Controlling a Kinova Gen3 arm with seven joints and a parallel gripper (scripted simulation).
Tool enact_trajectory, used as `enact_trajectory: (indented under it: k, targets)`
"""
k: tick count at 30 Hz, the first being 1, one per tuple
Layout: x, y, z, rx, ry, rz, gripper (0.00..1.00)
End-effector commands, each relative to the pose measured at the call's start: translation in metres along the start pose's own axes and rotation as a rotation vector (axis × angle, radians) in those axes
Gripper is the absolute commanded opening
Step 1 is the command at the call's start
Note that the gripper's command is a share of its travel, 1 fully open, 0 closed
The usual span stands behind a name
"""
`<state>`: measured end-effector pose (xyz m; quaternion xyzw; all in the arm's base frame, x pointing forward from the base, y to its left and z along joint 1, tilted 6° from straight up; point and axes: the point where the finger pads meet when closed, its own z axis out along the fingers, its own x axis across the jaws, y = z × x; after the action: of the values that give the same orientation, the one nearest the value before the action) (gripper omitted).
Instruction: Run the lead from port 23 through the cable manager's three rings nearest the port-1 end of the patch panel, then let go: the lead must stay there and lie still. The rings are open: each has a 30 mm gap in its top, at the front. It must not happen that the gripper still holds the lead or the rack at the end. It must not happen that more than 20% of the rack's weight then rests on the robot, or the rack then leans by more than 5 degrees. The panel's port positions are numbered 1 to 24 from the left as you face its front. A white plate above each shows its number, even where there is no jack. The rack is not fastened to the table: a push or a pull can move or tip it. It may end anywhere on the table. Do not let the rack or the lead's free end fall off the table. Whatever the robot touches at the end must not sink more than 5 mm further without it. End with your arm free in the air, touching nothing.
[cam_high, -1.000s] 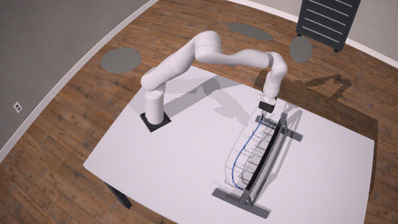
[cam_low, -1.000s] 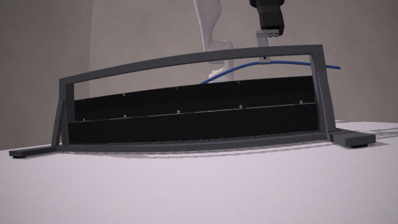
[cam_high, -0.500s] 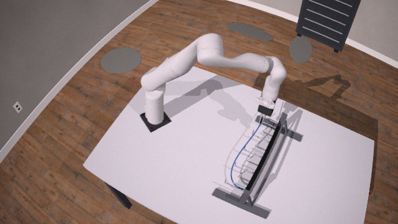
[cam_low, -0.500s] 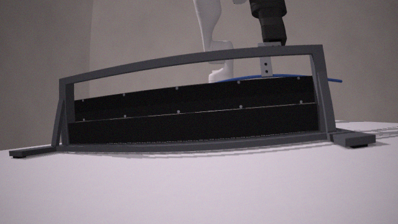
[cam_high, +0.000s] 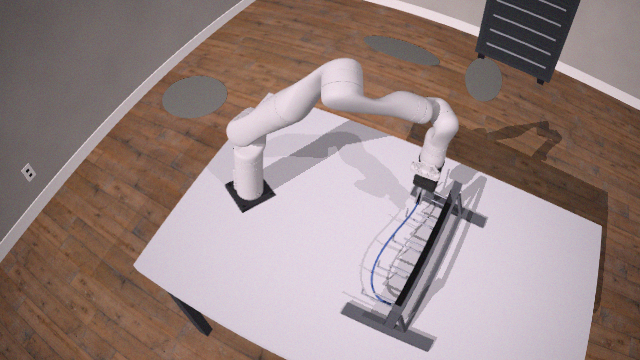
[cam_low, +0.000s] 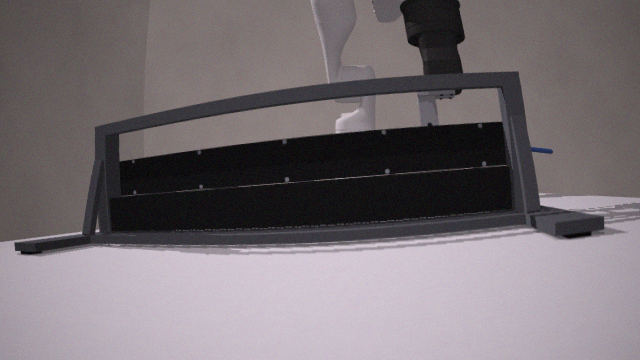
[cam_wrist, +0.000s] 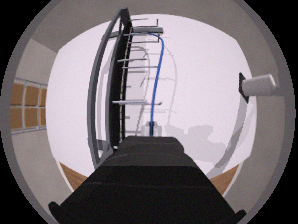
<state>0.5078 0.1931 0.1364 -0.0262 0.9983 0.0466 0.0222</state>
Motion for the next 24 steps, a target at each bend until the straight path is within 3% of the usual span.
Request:
enact_trajectory:
  k: [1, 24]
  targets:
    - [0.001, 0.001, 0.003, -0.001, 0.002, -0.001, 0.00]
    - [0.001, 0.001, 0.018, -0.001, 0.002, -0.001, 0.00]
